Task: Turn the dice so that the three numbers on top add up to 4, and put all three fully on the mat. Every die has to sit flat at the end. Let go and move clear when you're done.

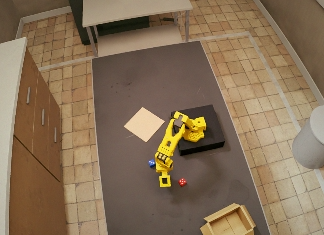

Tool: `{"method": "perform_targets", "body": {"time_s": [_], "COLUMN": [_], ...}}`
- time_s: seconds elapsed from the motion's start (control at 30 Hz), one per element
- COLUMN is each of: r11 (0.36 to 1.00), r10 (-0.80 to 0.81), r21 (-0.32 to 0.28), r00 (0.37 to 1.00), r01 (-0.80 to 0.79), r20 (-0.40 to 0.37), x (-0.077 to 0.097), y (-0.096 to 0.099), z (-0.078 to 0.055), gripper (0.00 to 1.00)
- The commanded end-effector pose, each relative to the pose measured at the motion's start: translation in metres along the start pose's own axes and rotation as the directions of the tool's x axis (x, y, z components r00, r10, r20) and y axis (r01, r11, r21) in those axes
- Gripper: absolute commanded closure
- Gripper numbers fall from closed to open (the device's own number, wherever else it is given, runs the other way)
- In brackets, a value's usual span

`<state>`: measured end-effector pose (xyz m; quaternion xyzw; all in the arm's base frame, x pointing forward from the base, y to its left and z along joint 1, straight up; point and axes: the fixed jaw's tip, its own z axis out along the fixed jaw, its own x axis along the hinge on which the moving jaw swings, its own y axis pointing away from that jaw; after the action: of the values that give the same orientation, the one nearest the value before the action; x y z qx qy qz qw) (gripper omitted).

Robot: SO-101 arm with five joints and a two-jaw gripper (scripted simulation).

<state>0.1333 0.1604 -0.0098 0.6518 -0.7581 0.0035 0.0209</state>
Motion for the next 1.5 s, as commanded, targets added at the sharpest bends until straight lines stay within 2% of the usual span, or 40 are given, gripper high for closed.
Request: {"method": "perform_targets", "body": {"time_s": [0.0, 0.37, 0.67, 0.73, 1.0, 1.47], "r11": [1.000, 0.999, 0.968, 0.968, 0.895, 0.866], "r10": [-0.005, 0.022, 0.220, 0.220, 0.380, 0.420], "r21": [0.015, 0.025, 0.084, 0.084, 0.115, 0.121], "r00": [1.000, 0.999, 0.960, 0.960, 0.873, 0.838], "r01": [0.004, -0.024, -0.237, -0.237, -0.430, -0.484], "r20": [0.025, 0.042, 0.176, 0.176, 0.305, 0.347], "x": [-0.003, -0.001, 0.013, 0.013, 0.030, 0.035], "y": [-0.003, -0.006, -0.027, -0.027, -0.042, -0.047], "z": [-0.010, -0.010, -0.008, -0.008, -0.007, -0.006], "gripper": [1.00, 1.00, 1.00, 1.00, 1.00, 1.00]}}
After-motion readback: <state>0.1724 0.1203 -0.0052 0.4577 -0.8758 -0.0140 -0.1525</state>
